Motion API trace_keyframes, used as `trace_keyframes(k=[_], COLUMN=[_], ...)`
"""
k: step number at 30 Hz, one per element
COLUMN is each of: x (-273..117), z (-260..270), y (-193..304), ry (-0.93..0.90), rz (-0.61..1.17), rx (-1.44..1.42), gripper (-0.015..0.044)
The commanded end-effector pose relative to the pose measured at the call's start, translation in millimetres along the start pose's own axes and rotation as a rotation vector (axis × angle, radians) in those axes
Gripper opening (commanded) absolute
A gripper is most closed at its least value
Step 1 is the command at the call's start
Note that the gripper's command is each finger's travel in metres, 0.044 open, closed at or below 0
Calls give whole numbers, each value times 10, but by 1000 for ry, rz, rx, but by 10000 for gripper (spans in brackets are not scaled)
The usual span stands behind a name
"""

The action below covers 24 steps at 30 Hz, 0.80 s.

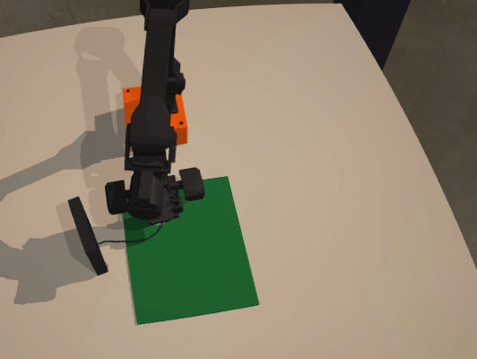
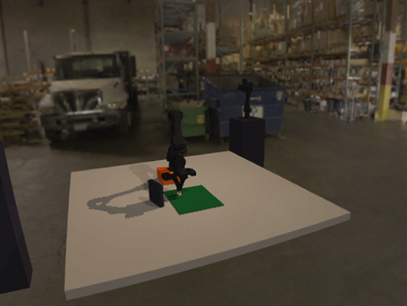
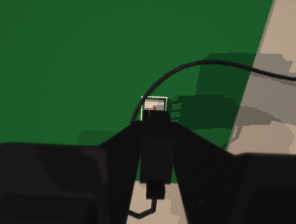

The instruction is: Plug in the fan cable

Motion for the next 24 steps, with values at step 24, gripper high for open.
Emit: trace_keyframes(k=[24], x=[41], z=[3], y=[-1], ry=[-3], rz=[1], rx=[4], gripper=[0])
Point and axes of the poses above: the point midway between the two fingers, 35 mm back from their tips, its own x axis out along the fingers, its own z axis across the jaws, y = z × x, the point moved 8 cm from there along -x, back along the fingers, and after that the axes turned 7 degrees about -x, right-handed, at the moved point
